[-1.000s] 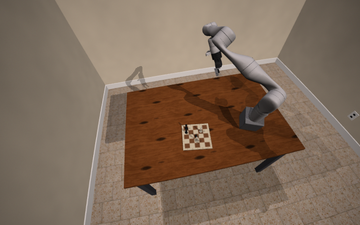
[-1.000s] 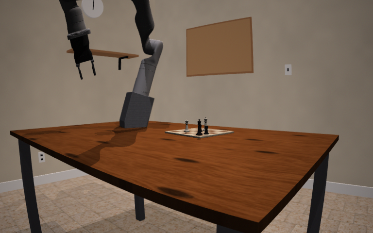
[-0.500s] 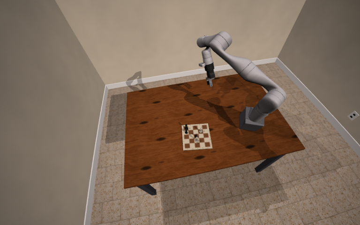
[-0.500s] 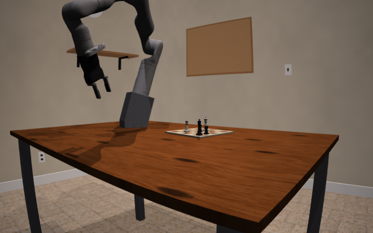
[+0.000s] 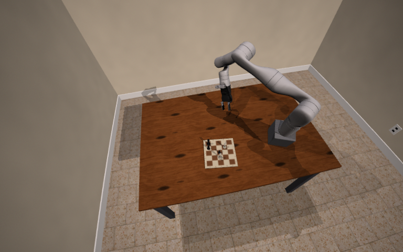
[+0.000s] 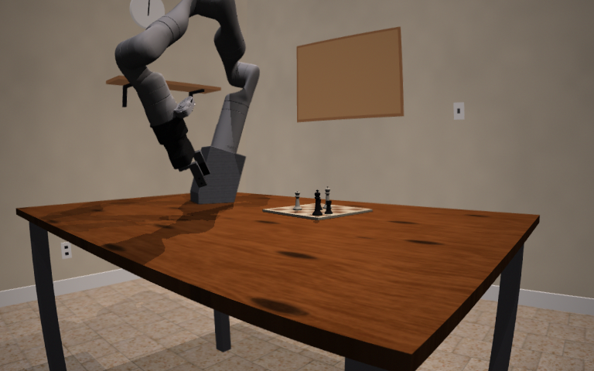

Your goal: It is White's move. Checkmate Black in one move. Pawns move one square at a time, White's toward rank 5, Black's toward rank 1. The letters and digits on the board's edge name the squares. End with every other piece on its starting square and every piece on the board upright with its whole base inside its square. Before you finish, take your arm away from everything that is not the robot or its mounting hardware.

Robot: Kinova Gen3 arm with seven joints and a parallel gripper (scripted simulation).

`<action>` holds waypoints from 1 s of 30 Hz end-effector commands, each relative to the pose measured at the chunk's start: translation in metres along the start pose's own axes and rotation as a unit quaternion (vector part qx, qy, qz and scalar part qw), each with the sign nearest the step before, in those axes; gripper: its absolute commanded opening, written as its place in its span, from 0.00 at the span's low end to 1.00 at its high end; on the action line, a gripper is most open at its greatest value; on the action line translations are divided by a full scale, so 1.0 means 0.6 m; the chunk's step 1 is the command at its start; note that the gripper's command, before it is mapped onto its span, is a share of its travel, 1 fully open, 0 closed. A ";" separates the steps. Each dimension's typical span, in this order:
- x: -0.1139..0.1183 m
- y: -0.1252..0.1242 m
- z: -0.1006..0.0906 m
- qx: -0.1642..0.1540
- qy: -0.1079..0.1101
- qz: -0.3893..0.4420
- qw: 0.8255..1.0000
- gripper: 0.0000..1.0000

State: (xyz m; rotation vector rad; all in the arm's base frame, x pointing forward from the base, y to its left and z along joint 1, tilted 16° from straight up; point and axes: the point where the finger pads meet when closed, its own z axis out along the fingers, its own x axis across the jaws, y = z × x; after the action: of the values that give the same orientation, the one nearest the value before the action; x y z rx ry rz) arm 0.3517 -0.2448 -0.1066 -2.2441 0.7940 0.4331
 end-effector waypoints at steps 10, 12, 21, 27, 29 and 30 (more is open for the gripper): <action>0.021 -0.089 0.099 0.049 0.003 -0.178 0.983 1.00; 0.024 -0.106 0.114 0.058 0.007 -0.210 0.976 1.00; 0.031 -0.166 0.163 0.089 0.024 -0.318 0.944 1.00; 0.033 -0.184 0.175 0.097 0.030 -0.347 0.932 1.00; 0.033 -0.190 0.180 0.100 0.032 -0.357 0.928 1.00; 0.033 -0.193 0.182 0.101 0.033 -0.362 0.926 1.00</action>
State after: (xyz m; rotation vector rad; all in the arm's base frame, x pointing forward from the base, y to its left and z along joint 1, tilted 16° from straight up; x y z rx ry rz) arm 0.4329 -0.1134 -0.1332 -2.1772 0.0077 -0.0726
